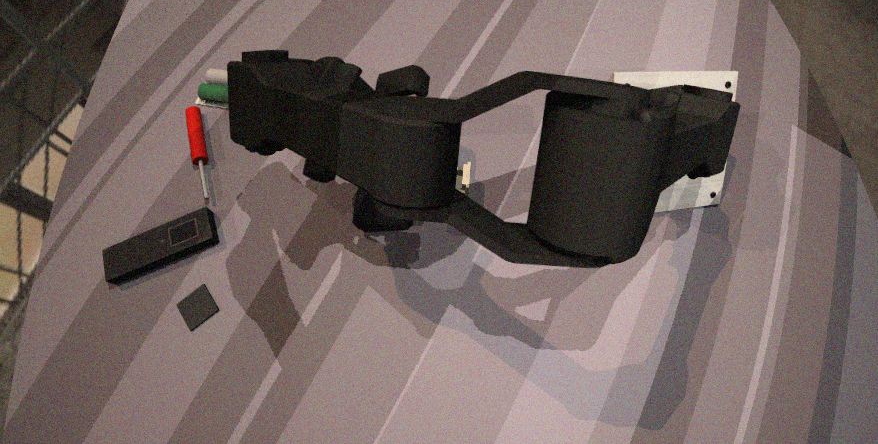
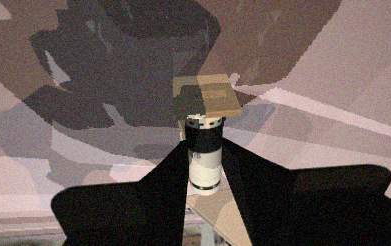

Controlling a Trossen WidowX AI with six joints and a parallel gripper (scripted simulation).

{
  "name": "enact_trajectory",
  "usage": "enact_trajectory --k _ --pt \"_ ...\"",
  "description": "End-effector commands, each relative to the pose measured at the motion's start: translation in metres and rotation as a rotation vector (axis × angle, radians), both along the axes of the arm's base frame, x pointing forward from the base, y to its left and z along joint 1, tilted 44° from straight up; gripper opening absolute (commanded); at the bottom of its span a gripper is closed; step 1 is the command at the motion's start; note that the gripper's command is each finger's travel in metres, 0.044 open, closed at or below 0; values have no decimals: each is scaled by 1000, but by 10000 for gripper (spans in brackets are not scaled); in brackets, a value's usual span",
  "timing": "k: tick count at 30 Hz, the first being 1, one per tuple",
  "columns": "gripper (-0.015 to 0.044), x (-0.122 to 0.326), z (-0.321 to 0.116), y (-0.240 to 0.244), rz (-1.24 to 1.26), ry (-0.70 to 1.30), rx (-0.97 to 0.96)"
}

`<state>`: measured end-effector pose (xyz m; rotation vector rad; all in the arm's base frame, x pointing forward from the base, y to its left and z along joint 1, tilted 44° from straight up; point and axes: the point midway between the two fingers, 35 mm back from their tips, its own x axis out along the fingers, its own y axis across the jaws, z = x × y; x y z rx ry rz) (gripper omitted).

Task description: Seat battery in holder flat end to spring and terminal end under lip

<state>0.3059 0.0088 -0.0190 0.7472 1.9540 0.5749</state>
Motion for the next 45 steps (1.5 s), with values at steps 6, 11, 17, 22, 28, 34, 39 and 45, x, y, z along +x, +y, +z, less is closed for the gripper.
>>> enact_trajectory --k 6,11,17,22,28,34,39,45 --pt "83 2 -3 0 -36 -43 -23" --pt "83 2 -4 1 -51 -58 -33" --pt "83 1 -5 1 -69 -77 -44" --pt "83 0 -5 2 -84 -92 -54" --pt "83 0 -6 3 -102 -111 -65" --pt "83 -1 -6 3 -120 -129 -75" --pt "83 -2 -6 4 -135 -144 -83" --pt "83 -3 -6 4 -154 -163 -93"
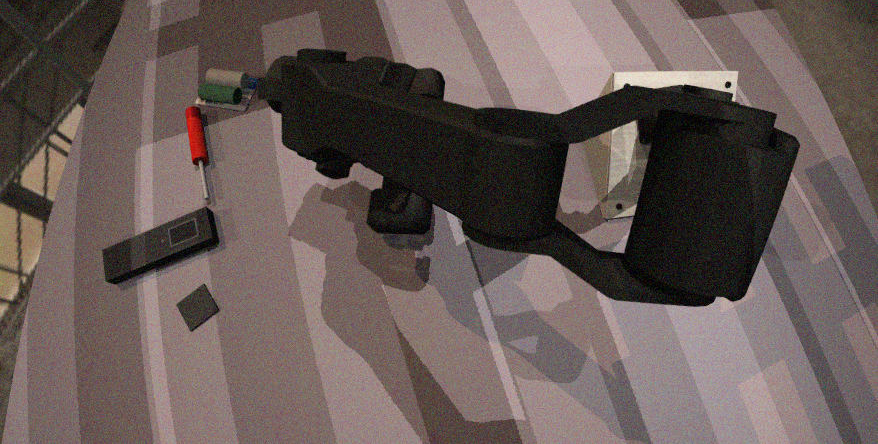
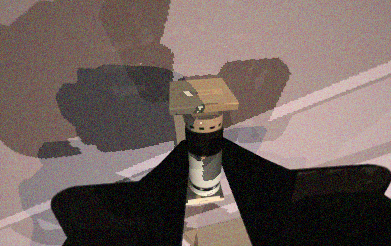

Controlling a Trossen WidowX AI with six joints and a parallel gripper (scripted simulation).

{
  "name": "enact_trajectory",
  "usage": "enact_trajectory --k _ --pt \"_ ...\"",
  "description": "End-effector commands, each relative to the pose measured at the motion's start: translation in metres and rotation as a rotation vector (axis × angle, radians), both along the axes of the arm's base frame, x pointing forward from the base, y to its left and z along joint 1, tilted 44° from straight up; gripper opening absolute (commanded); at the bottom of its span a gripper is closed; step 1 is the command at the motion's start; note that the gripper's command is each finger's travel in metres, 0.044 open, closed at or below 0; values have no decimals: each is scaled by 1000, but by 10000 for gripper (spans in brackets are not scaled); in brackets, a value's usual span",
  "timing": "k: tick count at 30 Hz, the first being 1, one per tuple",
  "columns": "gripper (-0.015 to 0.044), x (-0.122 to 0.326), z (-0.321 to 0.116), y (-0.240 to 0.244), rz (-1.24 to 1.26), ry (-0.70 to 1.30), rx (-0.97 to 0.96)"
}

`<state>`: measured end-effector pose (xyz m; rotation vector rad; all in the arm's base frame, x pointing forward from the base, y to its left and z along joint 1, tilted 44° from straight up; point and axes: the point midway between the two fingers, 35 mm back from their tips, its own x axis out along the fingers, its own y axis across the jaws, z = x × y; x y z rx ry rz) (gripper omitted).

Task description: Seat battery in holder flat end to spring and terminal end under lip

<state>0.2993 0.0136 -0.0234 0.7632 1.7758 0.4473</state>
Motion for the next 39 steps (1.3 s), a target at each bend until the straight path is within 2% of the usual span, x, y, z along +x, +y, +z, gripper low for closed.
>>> enact_trajectory --k 1,39 --pt "83 4 -2 0 -20 -30 -12" --pt "83 -3 -1 5 -119 -135 -61"
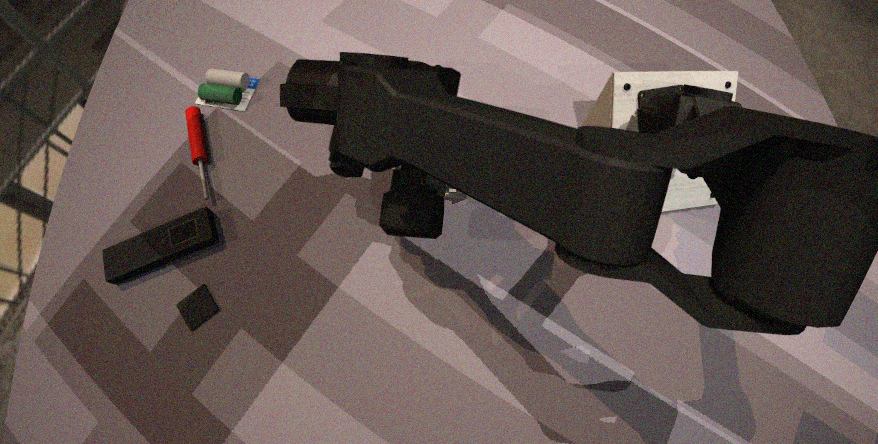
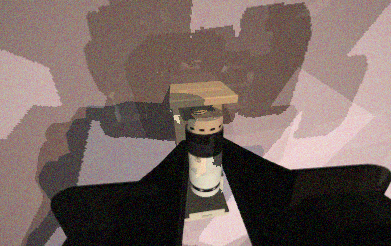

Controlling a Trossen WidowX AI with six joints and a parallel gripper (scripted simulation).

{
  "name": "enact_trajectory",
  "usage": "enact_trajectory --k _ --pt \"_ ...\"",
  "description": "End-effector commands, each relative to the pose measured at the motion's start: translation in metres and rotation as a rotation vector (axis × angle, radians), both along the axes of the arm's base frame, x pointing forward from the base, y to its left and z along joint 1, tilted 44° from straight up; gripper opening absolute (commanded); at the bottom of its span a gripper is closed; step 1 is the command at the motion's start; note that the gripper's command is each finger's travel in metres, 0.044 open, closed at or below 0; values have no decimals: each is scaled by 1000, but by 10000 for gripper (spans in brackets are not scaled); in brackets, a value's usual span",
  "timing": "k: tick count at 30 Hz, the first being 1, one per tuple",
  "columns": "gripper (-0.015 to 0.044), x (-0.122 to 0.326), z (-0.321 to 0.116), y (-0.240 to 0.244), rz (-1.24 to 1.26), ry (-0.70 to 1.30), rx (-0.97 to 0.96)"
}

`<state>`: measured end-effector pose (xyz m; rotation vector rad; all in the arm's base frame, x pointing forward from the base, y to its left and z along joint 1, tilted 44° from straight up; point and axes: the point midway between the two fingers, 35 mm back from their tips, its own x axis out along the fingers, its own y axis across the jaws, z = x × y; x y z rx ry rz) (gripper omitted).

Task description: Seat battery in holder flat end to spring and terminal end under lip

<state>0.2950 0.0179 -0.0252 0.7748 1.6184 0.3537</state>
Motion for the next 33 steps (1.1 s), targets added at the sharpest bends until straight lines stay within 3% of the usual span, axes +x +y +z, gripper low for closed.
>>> enact_trajectory --k 1,33 --pt "83 0 1 1 -5 -16 -1" --pt "83 -12 3 5 -19 -29 -13"
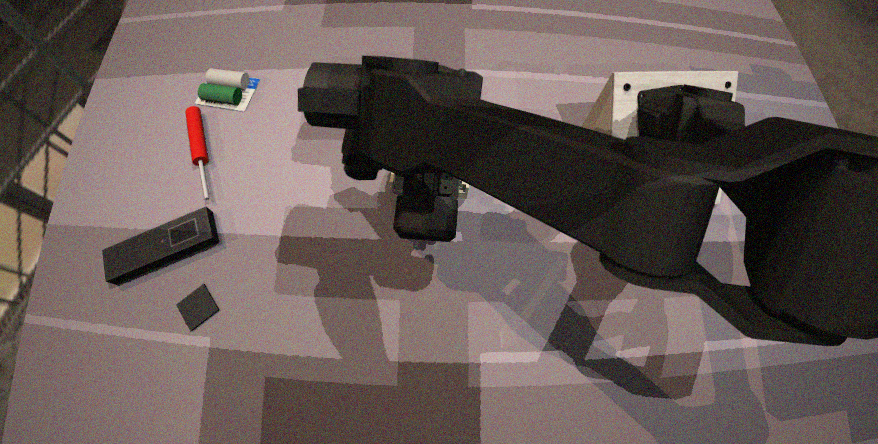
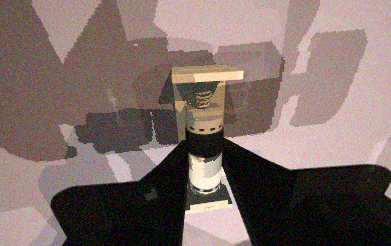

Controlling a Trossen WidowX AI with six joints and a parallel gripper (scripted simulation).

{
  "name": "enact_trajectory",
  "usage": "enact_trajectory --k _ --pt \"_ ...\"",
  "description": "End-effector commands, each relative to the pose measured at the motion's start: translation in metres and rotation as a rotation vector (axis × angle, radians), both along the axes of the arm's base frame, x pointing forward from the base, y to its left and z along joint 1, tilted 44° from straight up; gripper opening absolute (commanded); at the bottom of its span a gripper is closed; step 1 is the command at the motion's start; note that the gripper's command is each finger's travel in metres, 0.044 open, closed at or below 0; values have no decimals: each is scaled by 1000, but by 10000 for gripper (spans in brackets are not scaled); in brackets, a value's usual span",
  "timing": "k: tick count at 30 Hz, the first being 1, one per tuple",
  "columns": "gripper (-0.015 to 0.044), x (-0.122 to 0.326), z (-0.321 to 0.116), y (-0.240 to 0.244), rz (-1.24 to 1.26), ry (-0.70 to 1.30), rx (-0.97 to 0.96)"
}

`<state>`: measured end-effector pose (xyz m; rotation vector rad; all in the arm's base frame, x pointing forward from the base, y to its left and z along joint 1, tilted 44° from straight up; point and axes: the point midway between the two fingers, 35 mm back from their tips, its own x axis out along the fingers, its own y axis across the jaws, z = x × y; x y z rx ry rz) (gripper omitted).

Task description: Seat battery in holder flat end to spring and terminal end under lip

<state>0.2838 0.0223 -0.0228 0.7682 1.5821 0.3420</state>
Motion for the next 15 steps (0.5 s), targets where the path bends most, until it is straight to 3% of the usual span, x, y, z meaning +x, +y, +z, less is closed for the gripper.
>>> enact_trajectory --k 1,5,15 --pt "83 -1 0 1 -3 3 1" --pt "185 -1 0 1 -3 3 1" --pt "185 -2 11 -10 0 0 0"
